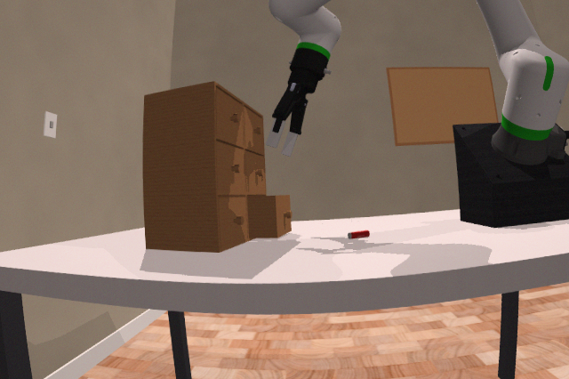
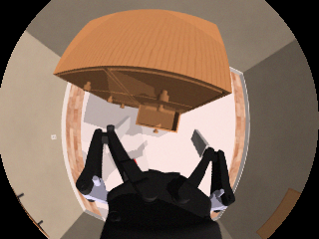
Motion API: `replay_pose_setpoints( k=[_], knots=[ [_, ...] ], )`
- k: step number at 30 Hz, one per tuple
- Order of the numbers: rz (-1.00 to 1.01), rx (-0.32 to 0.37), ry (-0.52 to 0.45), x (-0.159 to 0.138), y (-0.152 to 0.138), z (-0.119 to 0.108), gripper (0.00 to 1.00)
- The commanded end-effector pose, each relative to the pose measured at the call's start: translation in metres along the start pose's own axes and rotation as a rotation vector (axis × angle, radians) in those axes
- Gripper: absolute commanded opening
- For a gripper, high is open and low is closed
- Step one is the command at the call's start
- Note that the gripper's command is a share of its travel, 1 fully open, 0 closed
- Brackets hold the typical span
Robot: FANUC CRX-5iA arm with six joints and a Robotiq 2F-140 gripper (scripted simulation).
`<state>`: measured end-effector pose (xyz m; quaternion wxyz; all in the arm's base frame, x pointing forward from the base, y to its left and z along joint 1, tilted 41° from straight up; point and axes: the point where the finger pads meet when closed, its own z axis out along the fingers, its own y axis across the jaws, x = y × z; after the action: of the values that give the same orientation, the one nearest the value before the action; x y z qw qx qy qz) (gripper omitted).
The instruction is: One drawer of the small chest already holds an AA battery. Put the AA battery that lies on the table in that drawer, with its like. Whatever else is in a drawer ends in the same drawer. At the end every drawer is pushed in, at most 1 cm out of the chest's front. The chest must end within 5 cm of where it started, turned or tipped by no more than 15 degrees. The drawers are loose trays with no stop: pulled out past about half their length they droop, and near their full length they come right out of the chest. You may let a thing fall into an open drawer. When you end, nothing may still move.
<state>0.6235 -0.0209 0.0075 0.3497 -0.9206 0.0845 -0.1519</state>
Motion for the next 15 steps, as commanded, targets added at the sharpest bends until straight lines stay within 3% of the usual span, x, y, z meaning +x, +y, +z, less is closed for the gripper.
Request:
replay_pose_setpoints(
  k=[1,10,12,15],
  knots=[
    [0.001,-0.003,-0.038,-0.005,0.000,-0.013,1.00],
    [0.006,-0.019,-0.234,-0.033,-0.003,-0.078,1.00],
    [0.006,-0.019,-0.234,-0.033,-0.003,-0.078,1.00],
    [0.007,-0.024,-0.298,-0.042,-0.003,-0.099,1.00]
  ],
)
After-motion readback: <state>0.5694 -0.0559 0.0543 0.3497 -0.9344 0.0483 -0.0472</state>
